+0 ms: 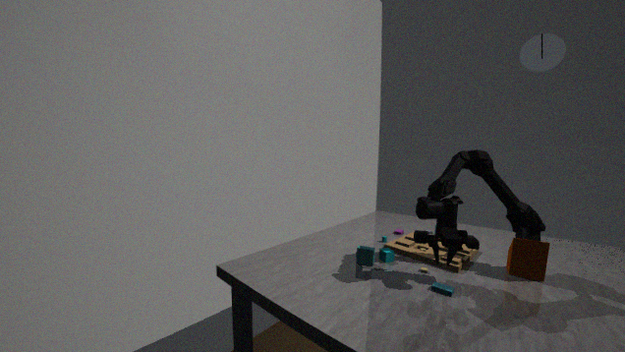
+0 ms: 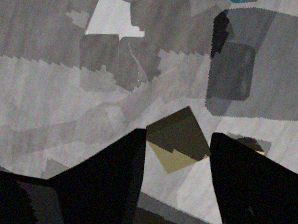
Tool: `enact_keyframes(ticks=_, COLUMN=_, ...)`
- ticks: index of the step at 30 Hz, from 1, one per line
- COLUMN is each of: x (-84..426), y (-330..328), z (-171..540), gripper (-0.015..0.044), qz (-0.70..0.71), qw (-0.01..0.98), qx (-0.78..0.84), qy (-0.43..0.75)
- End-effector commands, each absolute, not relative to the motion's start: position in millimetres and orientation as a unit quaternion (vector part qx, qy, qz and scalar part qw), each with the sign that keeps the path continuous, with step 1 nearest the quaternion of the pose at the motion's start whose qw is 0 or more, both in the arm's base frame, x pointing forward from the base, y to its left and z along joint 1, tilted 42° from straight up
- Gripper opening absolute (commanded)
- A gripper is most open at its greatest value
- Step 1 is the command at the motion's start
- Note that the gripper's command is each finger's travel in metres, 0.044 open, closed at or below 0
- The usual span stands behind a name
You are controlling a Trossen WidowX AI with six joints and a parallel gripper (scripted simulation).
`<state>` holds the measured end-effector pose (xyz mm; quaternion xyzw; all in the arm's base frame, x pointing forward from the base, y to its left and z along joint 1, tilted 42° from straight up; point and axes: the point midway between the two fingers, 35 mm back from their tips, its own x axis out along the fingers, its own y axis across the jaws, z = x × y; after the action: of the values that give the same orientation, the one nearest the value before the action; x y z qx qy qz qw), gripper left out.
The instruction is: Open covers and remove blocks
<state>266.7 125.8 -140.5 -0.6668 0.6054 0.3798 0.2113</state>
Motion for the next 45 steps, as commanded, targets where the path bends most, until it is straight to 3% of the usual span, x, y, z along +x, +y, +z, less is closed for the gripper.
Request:
enact_keyframes(ticks=1, x=266, y=121, z=-145, gripper=0.008, qz=0.379, qw=0.209, qx=-0.668, qy=0.605)
enact_keyframes(ticks=24, x=262, y=97, z=-169, gripper=0.008, qz=0.378, qw=0.208, qx=-0.668, qy=0.605)
enact_keyframes(ticks=38, x=262, y=100, z=-167, gripper=0.044, qz=0.379, qw=0.211, qx=-0.667, qy=0.607)
enact_keyframes(ticks=45, x=263, y=111, z=-156, gripper=0.044, qz=0.378, qw=0.216, qx=-0.664, qy=0.608)
